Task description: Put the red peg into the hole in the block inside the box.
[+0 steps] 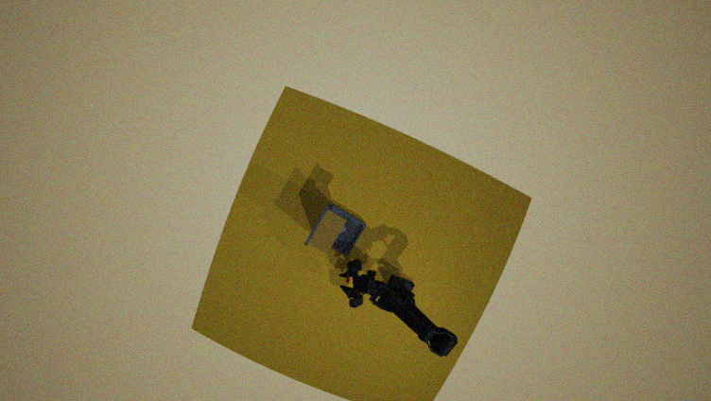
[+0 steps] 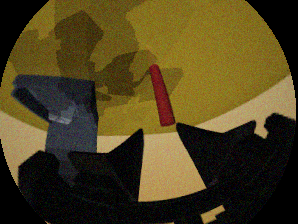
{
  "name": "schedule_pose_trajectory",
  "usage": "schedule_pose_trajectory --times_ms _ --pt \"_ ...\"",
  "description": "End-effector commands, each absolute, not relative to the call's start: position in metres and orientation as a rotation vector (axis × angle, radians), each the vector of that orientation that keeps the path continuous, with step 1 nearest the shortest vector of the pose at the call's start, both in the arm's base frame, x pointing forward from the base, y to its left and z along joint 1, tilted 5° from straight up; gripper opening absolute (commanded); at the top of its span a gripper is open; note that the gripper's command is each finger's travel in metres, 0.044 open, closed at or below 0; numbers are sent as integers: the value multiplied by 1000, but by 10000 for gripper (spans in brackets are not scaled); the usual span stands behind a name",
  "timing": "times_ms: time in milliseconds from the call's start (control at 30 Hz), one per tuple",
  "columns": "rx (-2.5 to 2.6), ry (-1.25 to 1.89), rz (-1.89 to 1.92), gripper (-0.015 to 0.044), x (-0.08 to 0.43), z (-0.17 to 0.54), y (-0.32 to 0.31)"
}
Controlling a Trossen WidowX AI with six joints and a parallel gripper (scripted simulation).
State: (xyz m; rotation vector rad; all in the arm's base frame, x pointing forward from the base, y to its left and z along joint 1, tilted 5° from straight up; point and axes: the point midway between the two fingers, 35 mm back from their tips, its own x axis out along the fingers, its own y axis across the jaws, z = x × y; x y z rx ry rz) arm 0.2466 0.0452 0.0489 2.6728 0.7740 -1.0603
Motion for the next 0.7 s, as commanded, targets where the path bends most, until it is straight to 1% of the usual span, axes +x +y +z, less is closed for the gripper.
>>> schedule_pose_trajectory --times_ms 0,667 --pt "2668 783 -1071 220 243 38 46" --pt "2667 783 -1072 220 237 18 47"
